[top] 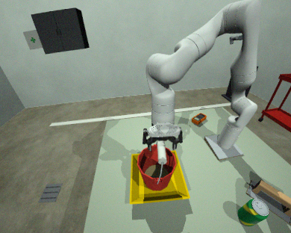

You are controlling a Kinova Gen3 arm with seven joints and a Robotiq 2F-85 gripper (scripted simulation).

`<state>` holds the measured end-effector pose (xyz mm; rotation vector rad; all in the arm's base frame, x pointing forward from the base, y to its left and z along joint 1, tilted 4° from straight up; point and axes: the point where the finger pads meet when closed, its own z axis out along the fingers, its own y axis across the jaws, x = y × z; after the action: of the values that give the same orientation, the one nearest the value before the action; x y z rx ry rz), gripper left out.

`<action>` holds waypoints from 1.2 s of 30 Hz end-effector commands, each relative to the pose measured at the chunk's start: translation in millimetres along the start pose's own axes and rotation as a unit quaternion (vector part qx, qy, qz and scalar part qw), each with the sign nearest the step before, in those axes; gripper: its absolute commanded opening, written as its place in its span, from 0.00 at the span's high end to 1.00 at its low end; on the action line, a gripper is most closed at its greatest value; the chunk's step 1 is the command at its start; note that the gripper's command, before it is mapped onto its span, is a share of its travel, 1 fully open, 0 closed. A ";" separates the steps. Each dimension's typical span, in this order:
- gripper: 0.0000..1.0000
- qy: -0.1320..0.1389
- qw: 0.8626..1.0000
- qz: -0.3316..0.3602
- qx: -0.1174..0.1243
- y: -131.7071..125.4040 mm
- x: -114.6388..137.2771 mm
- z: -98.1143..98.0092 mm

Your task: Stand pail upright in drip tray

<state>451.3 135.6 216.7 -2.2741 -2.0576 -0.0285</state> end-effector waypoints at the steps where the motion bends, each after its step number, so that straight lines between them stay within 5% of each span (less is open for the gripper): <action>1: 0.00 0.001 1.000 0.000 -0.004 1.8 0.6 -9.3; 36: 0.00 0.001 1.000 0.000 -0.004 1.4 0.4 -64.8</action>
<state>454.2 131.4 279.2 -2.2764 -2.0584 -0.0345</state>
